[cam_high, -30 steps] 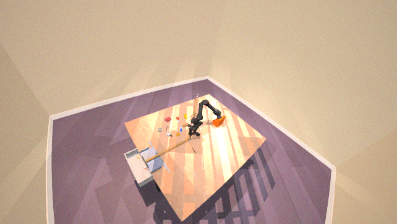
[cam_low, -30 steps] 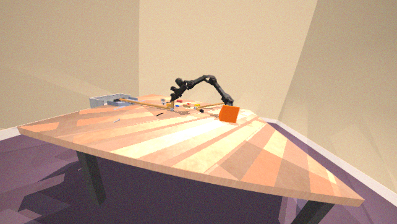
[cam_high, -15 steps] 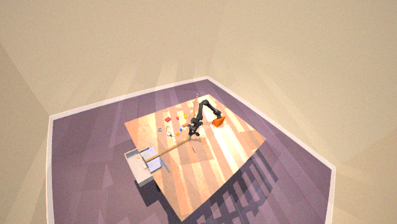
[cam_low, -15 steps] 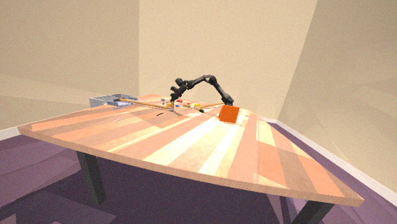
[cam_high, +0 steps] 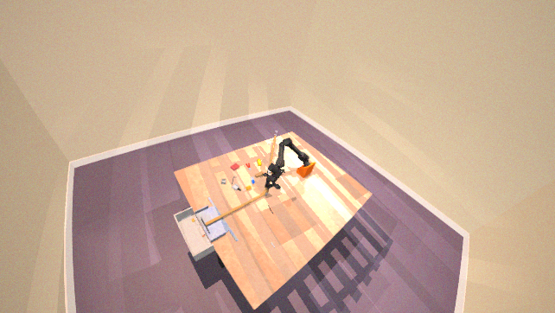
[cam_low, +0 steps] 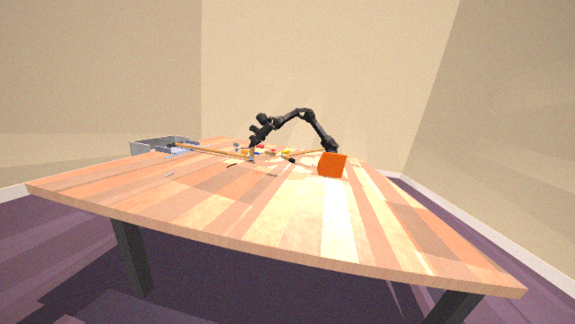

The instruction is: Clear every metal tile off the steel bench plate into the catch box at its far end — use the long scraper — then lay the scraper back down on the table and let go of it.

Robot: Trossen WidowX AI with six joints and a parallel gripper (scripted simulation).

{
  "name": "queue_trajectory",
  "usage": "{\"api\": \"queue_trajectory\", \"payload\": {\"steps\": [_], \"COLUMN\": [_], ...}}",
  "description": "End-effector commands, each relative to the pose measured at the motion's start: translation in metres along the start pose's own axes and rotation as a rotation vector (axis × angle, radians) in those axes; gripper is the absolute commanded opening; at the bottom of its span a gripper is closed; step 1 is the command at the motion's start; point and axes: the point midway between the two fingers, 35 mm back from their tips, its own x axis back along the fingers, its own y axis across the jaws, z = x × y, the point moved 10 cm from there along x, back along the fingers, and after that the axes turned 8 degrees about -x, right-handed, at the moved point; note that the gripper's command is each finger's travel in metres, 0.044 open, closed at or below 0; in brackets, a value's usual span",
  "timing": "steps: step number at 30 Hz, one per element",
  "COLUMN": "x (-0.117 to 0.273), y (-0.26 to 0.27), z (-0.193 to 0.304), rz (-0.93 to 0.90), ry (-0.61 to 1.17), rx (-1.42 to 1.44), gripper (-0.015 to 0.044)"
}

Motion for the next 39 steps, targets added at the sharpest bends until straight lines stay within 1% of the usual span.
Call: {"api": "queue_trajectory", "payload": {"steps": [1, 39], "x": [0.008, 0.046], "y": [0.001, -0.002], "z": [0.002, 0.042], "rz": [-0.002, -0.005], "ry": [-0.008, -0.009], "rx": [-0.002, -0.002], "gripper": [0.0000, 0.0000]}}
